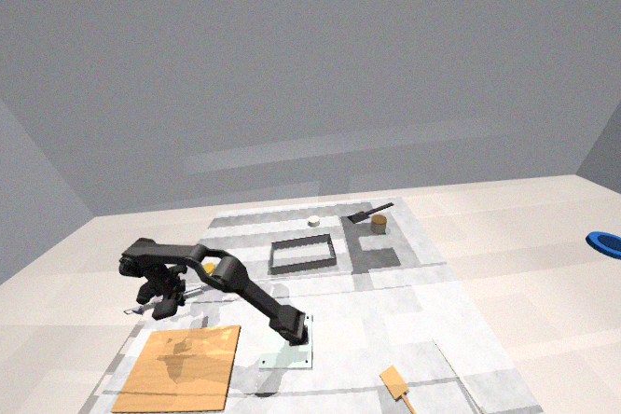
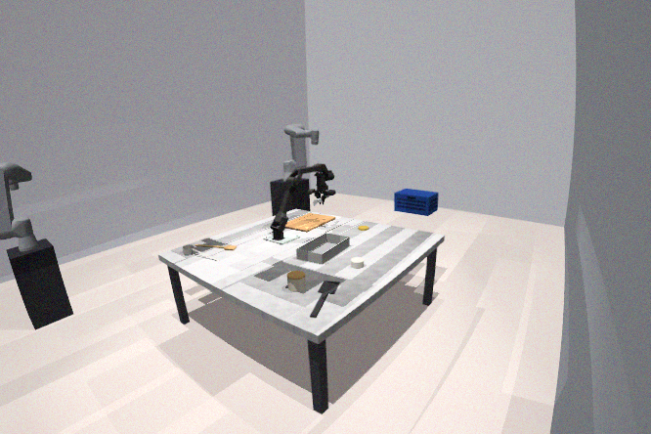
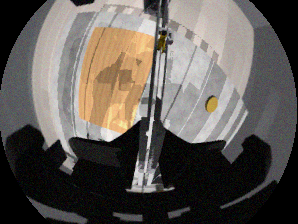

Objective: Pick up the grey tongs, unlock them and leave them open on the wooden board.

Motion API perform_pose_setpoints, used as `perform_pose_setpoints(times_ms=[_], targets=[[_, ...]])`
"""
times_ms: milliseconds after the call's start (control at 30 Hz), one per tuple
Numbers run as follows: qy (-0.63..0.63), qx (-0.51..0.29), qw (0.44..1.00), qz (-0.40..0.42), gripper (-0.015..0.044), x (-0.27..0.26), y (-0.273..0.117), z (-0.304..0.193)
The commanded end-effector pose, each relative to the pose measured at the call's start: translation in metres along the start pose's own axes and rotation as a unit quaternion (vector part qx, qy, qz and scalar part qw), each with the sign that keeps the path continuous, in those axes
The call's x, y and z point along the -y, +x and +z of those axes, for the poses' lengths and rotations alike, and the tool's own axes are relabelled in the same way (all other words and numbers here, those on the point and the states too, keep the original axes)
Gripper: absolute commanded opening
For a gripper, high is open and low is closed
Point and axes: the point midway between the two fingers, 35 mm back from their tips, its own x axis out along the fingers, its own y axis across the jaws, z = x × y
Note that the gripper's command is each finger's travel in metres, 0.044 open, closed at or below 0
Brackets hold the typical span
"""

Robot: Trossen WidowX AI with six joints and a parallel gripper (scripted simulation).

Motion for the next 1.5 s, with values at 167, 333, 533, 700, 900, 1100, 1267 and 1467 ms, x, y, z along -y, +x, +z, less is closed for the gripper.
perform_pose_setpoints(times_ms=[167,333,533,700,900,1100,1267,1467], targets=[[0.081,0.001,0.997,0.002,-0.015,-0.057,-0.001,0.021],[0.118,0.0,0.993,0.003,-0.015,-0.084,-0.001,0.028],[0.123,0.0,0.992,0.003,-0.015,-0.088,-0.001,0.029],[0.123,0.0,0.992,0.003,-0.015,-0.088,-0.001,0.029],[0.122,0.019,0.992,0.001,-0.015,-0.088,-0.001,0.031],[0.12,0.063,0.991,-0.005,-0.015,-0.087,-0.001,0.036],[0.118,0.1,0.988,-0.01,-0.015,-0.087,-0.001,0.039],[0.117,0.144,0.983,-0.016,-0.015,-0.086,-0.002,0.043]])
